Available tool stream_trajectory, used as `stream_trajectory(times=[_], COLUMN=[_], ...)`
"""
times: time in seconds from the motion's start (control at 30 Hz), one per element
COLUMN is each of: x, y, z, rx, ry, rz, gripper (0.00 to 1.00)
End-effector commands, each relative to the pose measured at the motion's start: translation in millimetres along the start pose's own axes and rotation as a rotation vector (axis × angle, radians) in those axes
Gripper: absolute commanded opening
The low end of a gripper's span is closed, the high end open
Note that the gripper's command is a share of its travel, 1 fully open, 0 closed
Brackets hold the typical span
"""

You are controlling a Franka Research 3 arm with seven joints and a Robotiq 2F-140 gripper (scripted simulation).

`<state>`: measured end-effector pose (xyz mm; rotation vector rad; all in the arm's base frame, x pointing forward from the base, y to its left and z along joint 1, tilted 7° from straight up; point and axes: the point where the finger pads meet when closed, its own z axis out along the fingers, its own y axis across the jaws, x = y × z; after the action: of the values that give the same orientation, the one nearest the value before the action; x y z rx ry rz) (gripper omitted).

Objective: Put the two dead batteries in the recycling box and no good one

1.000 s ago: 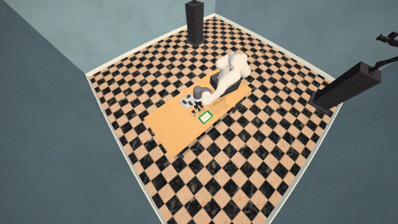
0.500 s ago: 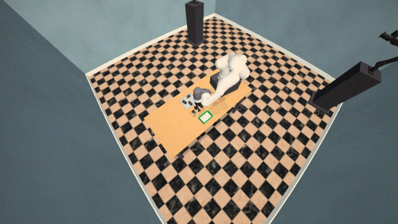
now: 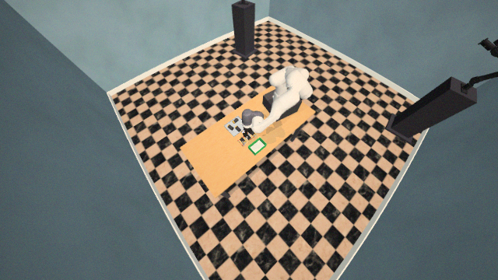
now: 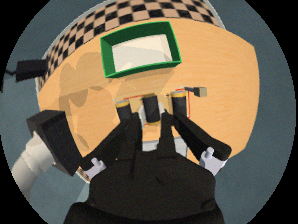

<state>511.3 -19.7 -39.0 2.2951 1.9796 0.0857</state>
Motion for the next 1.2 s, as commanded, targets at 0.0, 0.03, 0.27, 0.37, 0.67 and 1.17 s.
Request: stream_trajectory(times=[0.0, 0.03, 0.27, 0.37, 0.67, 1.17], x=[1.9, 1.9, 1.9, 1.9, 1.9, 1.8], y=[1.5, 1.5, 1.5, 1.5, 1.5, 1.3], z=[0.2, 0.2, 0.2, 0.2, 0.2, -41.5], rx=[-0.004, -0.004, -0.004, -0.004, -0.004, -0.004], ry=[0.002, 0.002, 0.002, 0.002, 0.002, 0.002], rz=[-0.006, -0.006, -0.006, -0.006, -0.006, -0.006], gripper=[0.29, 0.29, 0.29, 0.29, 0.29, 0.29])
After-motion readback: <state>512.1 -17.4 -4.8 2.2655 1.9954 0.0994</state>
